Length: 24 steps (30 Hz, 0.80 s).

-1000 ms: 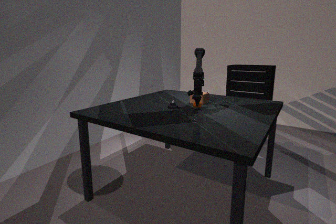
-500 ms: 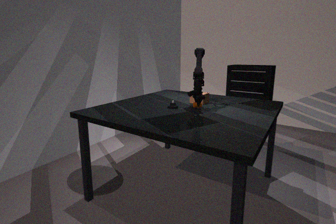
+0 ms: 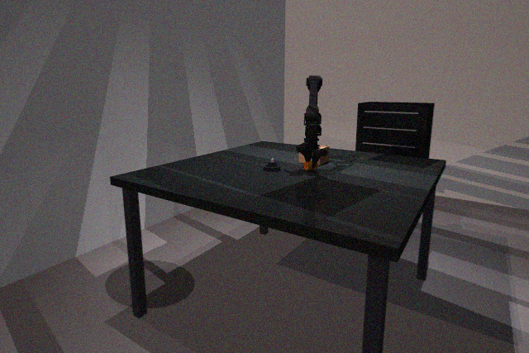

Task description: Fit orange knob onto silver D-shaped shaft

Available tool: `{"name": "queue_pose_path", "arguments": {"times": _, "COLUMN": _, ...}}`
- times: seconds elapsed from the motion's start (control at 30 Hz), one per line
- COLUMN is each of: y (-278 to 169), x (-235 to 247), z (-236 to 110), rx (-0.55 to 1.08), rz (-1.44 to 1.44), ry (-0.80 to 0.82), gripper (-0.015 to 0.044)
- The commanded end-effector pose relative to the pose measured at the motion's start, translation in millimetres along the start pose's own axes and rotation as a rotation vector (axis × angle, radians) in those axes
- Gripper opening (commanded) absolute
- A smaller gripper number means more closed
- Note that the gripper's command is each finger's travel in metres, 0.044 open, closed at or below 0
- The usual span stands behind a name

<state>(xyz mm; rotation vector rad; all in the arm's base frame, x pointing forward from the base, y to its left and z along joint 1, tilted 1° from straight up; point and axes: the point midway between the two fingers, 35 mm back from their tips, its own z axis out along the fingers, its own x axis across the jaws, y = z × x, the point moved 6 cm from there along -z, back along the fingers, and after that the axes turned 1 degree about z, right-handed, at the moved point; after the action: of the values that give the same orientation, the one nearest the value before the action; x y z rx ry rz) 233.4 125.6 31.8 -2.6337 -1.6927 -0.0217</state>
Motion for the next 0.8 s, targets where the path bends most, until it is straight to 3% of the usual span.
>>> {"name": "queue_pose_path", "arguments": {"times": 0.0, "y": 0.3, "x": 0.1, "z": -0.4, "rx": -0.002, "rz": -0.156, "ry": -0.001, "gripper": 0.0179}}
{"name": "queue_pose_path", "arguments": {"times": 0.33, "y": 0.3, "x": 0.1, "z": -0.4, "rx": -0.002, "rz": -0.231, "ry": -0.001, "gripper": 0.0179}}
{"name": "queue_pose_path", "arguments": {"times": 0.77, "y": 0.3, "x": 0.1, "z": -0.4, "rx": -0.002, "rz": -0.679, "ry": -0.002, "gripper": 0.0179}}
